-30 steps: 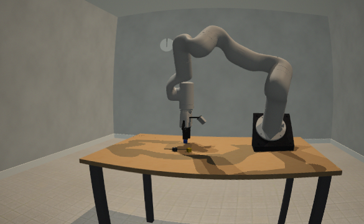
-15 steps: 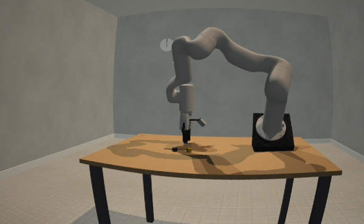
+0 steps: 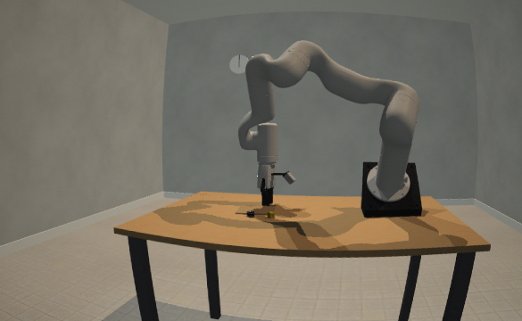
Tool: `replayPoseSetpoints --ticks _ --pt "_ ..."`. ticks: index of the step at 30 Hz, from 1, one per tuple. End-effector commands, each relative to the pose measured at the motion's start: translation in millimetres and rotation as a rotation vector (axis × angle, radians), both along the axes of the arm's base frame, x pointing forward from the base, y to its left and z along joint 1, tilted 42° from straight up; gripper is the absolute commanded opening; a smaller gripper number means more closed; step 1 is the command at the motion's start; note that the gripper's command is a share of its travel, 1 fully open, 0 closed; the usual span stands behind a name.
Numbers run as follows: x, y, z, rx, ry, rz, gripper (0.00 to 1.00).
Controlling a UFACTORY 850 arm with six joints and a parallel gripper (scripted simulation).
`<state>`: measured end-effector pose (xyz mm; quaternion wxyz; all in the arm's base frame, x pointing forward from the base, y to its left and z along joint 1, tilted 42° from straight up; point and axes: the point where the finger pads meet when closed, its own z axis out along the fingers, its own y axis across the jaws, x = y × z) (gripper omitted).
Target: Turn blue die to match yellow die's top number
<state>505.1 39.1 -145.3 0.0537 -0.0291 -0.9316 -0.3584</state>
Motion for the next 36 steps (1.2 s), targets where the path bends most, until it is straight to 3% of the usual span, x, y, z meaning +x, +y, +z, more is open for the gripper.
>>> replayPoseSetpoints --ticks 1,30,31,36 --pt "0.9 -0.5 0.3 0.000 -0.002 -0.001 0.36" --pt "0.9 -0.5 0.3 0.000 -0.002 -0.001 0.36" --pt "0.9 -0.5 0.3 0.000 -0.002 -0.001 0.15" --pt "0.9 -0.5 0.3 0.000 -0.002 -0.001 0.15"
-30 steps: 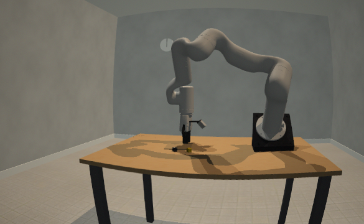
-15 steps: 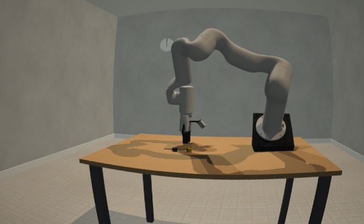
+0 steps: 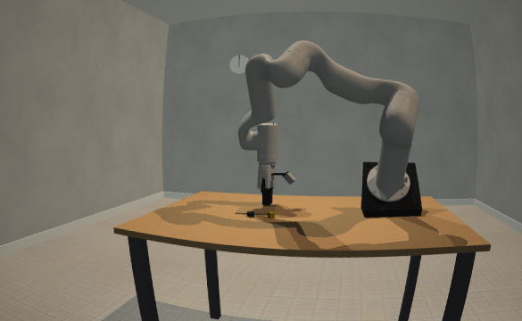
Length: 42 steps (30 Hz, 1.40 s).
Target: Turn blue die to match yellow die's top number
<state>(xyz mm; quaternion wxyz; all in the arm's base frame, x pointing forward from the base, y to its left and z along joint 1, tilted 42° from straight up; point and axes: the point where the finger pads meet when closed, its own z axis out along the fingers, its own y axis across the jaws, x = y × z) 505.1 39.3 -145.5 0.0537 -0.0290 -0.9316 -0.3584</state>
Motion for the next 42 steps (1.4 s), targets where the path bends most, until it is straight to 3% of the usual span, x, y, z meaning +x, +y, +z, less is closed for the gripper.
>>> replayPoseSetpoints --ticks 1,33,42 --pt "1 -1 0 -0.001 -0.002 -0.001 0.15" --pt "1 -2 2 -0.001 -0.002 -0.001 0.15" --pt "5 -34 37 -0.001 -0.002 -0.001 0.15"
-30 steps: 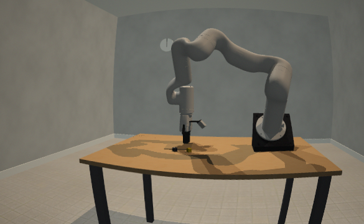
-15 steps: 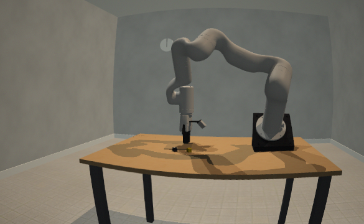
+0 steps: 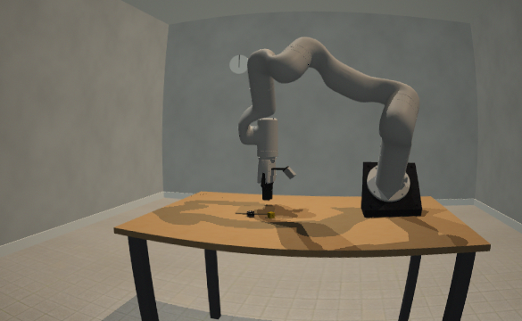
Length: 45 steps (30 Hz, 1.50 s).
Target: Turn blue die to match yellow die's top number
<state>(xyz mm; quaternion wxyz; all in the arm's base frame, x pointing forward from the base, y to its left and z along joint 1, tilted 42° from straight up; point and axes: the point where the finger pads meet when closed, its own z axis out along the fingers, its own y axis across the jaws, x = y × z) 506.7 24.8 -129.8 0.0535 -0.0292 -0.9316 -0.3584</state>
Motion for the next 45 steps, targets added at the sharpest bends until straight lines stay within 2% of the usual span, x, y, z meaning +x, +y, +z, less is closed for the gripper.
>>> replayPoseSetpoints --ticks 1,6,11,29,34,39,42,45 --pt "4 -24 27 0.000 -0.001 0.000 0.15" --pt "6 -46 51 0.000 -0.001 0.000 0.15" --pt "7 -52 57 0.000 -0.001 0.000 0.15" --pt "7 -52 59 -0.003 0.017 -0.021 0.15" --pt "9 -50 62 -0.010 0.081 -0.091 0.15" --pt "11 -44 66 -0.024 0.195 -0.216 0.15" --pt "11 -44 66 -0.025 0.204 -0.227 0.15" --pt "12 -40 69 -0.036 0.295 -0.327 0.15"
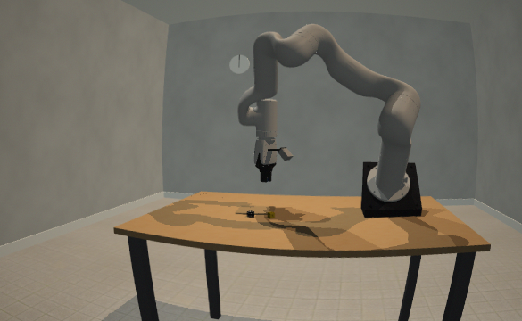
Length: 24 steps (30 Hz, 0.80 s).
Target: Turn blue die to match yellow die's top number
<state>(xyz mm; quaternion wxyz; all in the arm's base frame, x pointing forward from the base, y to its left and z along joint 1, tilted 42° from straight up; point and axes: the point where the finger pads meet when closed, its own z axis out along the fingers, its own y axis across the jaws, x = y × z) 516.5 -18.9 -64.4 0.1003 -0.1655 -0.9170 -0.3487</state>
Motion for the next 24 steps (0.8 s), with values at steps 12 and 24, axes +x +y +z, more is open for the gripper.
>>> replayPoseSetpoints --ticks 12,24 --pt "6 14 12 -0.039 0.328 -0.347 0.15" --pt "9 23 20 -0.062 0.534 -0.575 0.15"
